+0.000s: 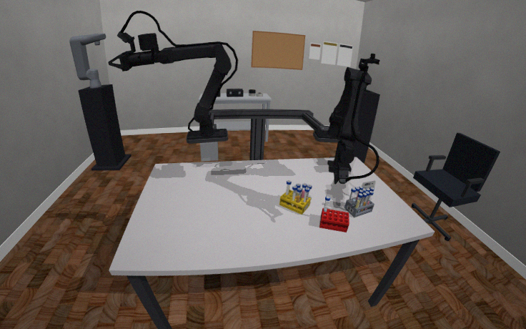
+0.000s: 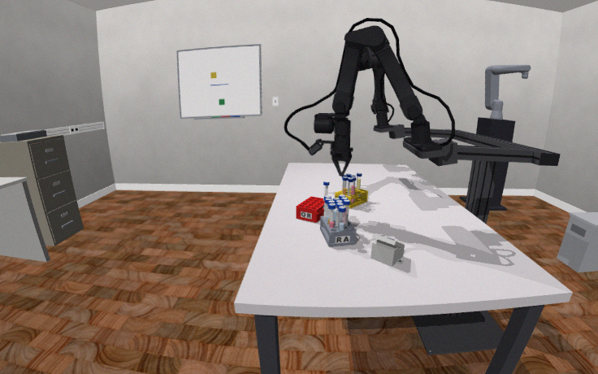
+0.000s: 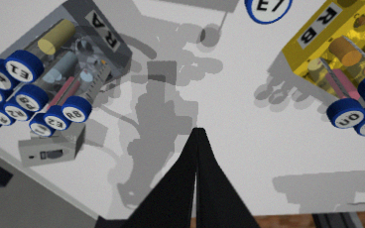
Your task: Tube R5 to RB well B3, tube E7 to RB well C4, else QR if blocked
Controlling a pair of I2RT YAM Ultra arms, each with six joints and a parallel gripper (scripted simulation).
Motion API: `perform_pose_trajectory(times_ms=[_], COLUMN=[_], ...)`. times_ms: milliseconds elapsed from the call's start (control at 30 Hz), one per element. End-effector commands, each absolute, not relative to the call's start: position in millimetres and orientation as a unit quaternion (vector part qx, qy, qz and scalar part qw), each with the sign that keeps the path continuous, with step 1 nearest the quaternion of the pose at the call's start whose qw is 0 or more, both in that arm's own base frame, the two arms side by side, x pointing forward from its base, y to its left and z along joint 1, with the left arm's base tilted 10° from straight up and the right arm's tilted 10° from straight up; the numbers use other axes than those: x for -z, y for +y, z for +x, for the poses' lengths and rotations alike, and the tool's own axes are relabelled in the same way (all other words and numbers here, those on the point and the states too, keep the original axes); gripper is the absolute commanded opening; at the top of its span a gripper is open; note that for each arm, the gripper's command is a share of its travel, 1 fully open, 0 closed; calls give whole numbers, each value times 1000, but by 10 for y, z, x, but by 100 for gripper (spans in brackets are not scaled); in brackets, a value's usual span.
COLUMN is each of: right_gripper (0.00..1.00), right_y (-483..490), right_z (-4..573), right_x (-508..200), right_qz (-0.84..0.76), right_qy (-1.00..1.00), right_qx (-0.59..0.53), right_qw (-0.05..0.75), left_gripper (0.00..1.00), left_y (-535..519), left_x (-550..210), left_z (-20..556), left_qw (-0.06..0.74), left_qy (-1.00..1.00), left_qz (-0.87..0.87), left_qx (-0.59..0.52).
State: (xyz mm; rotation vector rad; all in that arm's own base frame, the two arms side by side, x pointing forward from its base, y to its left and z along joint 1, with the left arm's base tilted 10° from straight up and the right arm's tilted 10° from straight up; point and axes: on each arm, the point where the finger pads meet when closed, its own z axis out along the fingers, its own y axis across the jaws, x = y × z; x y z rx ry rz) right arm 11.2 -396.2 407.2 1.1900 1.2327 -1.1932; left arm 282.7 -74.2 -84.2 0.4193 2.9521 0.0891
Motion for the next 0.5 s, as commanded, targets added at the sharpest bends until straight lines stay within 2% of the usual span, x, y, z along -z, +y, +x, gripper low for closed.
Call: perform_pose_trajectory(times_ms=[0, 467], right_gripper=[0, 0], right_y=[-3846, -3846], right_z=[27, 27], right_x=[-4320, -4320], right_qz=[488, 488], right_qy=[490, 490], right_qx=[510, 510], right_qw=[512, 512], left_gripper=[0, 0], left_y=[-821, -815], left_x=[823, 776], left_z=[2930, 2967], left_qw=[91, 99], left_qy=[987, 989], left_qz=[125, 103], left_qx=[-34, -32])
